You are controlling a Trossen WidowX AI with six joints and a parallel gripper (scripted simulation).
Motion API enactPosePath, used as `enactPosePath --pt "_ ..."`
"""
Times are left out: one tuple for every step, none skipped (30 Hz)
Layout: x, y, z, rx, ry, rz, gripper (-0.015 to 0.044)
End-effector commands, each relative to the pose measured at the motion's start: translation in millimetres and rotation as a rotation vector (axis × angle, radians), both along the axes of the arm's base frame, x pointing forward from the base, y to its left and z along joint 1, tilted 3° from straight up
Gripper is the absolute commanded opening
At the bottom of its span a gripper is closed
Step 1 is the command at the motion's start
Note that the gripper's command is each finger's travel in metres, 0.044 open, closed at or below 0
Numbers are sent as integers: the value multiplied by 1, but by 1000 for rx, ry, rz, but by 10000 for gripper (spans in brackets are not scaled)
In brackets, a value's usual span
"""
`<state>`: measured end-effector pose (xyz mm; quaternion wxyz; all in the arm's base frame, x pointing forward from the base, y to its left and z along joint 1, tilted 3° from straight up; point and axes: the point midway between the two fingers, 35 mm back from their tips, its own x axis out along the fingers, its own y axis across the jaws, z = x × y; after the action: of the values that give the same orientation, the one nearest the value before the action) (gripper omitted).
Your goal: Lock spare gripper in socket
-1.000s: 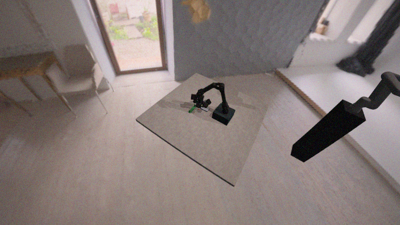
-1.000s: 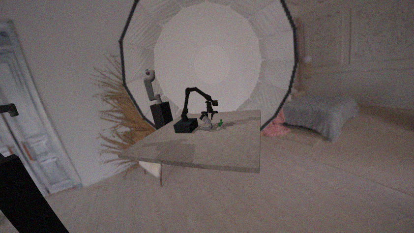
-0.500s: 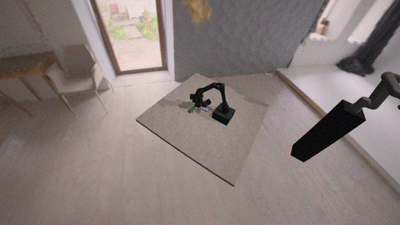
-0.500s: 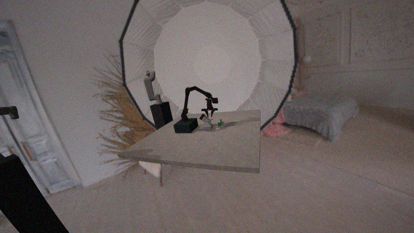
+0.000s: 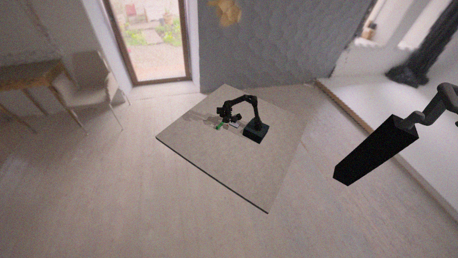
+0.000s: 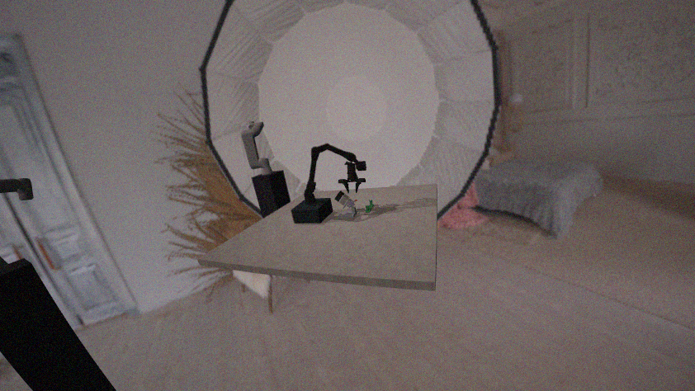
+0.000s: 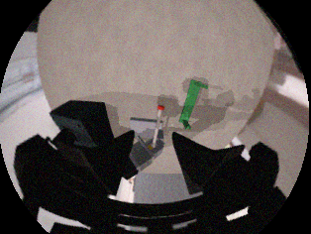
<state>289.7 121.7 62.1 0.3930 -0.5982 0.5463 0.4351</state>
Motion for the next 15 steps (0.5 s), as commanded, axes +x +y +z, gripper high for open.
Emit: enactPosePath --pt "0 -1 -1 0 2 3 358" --pt "0 -1 -1 0 2 3 384" --pt "0 -1 -1 0 2 3 410" --pt "0 -1 -1 0 2 3 436" --pt "0 -1 -1 0 2 3 440" --pt "0 -1 -1 0 2 3 440" --pt "0 -1 -1 0 2 3 440" --pt "0 -1 -1 0 2 3 440" --pt "0 -1 -1 0 2 3 440" --pt "0 -1 -1 0 2 3 440" --pt "0 -1 -1 0 2 3 440" --pt "0 -1 -1 0 2 3 440" --pt "0 -1 -1 0 2 3 440" --pt "0 -1 -1 0 2 3 440" --pt "0 -1 -1 0 2 3 440"
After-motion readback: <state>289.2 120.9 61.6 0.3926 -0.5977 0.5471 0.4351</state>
